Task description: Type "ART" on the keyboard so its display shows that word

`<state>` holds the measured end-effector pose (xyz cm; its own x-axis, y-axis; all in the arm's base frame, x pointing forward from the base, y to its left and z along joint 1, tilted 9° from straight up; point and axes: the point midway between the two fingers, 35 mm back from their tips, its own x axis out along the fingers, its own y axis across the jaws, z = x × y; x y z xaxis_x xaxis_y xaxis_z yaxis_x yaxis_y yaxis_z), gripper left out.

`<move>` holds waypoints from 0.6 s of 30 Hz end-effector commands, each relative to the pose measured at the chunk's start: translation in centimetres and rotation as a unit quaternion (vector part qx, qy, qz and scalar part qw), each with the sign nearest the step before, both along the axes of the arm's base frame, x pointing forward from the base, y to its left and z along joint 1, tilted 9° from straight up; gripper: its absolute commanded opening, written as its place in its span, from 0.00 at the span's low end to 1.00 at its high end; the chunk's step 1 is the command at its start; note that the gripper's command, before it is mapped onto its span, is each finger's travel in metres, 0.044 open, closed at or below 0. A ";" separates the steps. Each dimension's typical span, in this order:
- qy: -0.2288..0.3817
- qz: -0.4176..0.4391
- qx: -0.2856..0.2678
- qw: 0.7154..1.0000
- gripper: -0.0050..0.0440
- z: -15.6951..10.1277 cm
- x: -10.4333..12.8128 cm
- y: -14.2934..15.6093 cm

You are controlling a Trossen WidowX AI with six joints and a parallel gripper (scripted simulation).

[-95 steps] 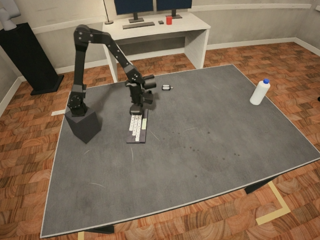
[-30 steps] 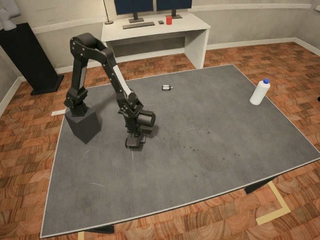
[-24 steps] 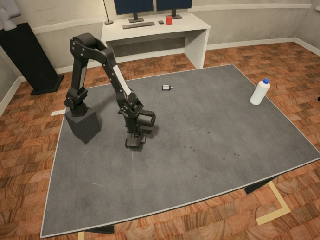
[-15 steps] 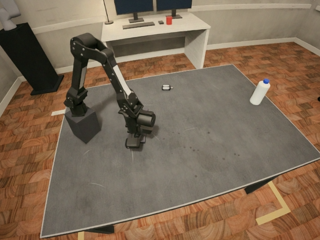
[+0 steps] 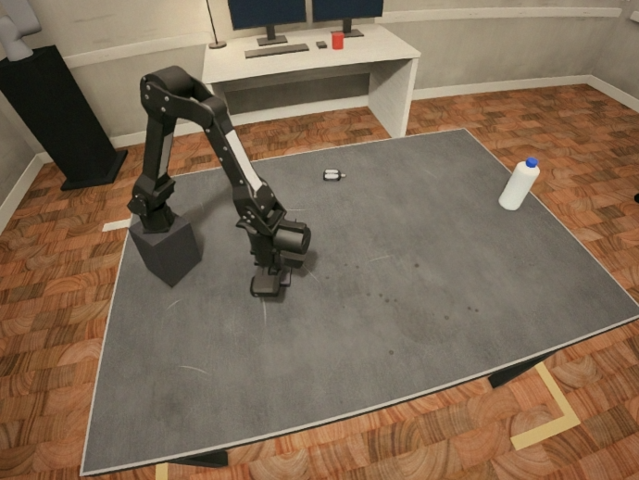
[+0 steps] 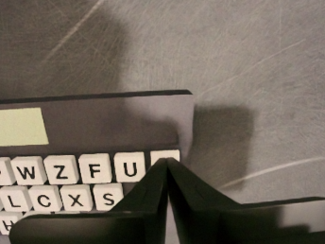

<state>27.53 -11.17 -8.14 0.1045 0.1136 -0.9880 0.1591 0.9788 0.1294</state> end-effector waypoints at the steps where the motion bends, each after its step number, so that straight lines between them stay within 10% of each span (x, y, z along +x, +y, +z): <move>1: -0.017 0.000 -0.008 1.000 0.00 1.9 0.8 -0.6; 11: -0.016 -0.001 -0.008 1.000 0.00 4.2 0.5 -0.6; 18: -0.016 -0.001 -0.009 1.000 0.00 5.0 3.3 6.2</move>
<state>28.79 -8.02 -4.72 0.1010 0.1130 -0.9885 0.1692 0.9771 0.1290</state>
